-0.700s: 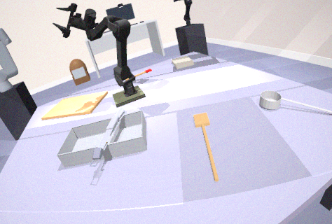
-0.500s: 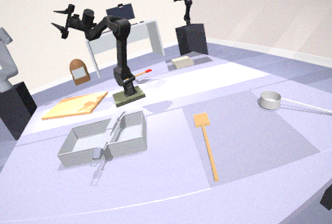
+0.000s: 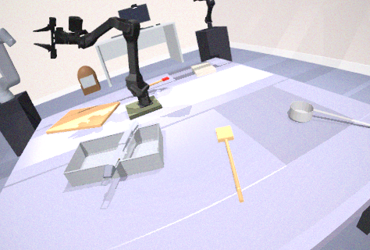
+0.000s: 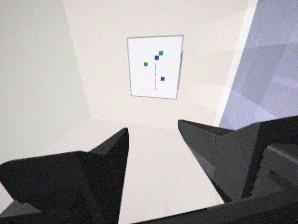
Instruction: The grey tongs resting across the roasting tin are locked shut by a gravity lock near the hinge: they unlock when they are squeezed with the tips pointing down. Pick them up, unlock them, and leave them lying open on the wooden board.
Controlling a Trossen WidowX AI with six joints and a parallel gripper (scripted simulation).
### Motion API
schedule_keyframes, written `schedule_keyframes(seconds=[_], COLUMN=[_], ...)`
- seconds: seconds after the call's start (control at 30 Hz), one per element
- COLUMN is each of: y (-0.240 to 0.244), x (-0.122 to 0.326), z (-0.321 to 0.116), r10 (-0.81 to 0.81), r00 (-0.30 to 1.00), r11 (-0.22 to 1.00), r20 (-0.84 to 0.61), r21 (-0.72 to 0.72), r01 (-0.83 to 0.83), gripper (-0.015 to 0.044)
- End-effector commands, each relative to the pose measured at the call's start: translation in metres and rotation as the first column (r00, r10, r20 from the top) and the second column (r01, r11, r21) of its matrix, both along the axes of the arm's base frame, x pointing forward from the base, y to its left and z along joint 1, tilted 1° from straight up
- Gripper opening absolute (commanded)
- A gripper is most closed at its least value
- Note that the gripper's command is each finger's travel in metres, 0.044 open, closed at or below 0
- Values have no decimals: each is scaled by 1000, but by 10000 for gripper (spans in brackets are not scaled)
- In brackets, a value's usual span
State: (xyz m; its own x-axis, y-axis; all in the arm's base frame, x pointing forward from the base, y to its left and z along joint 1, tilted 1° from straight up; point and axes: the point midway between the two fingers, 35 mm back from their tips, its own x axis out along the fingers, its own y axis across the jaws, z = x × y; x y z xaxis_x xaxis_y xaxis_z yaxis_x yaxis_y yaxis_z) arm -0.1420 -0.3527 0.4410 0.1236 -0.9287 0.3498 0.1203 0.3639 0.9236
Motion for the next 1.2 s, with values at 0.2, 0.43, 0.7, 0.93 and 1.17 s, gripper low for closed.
schedule_keyframes(seconds=[0.2, 0.43, 0.7, 0.93, 1.17], y=[-73, -88, -99, -115, -106], x=[77, 113, 164, 230, 315], z=[-42, -60, -78, -117, -169], r10=[183, 263, 361, 511, 692], r00=[981, 962, 927, 836, 668], r11=[966, 936, 893, 798, 651], r20=[-57, -66, -100, -200, -276], r21=[198, 259, 325, 473, 638], r01=[-168, -238, -313, -374, -411], gripper=[260, 260, 260, 260, 260])
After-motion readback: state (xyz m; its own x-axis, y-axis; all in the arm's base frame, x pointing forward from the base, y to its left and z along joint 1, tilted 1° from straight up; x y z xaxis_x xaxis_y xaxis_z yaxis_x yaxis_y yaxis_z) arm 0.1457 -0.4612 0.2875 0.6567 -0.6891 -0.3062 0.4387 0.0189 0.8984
